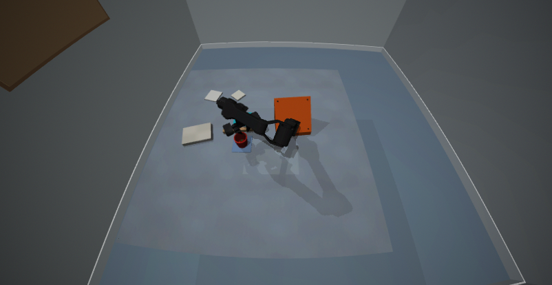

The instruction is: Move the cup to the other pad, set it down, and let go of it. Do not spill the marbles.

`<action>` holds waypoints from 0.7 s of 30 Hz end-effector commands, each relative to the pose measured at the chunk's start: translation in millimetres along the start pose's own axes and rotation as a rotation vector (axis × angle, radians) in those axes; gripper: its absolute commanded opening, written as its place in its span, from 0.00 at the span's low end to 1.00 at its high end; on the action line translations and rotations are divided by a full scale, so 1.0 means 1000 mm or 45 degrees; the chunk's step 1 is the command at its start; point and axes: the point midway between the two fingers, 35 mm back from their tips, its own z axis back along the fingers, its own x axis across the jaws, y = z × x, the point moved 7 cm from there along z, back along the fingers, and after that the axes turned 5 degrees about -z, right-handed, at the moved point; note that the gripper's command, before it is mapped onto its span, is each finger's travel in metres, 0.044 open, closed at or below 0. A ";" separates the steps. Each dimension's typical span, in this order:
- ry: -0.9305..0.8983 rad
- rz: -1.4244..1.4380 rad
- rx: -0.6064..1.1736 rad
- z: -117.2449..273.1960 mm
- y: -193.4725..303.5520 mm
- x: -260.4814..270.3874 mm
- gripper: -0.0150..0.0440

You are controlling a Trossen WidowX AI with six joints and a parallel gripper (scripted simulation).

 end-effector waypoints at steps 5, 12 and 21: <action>0.003 -0.011 0.011 -0.015 0.000 0.000 0.50; 0.002 -0.011 0.010 -0.026 0.000 0.000 0.50; 0.002 -0.010 0.011 -0.041 0.000 0.000 0.50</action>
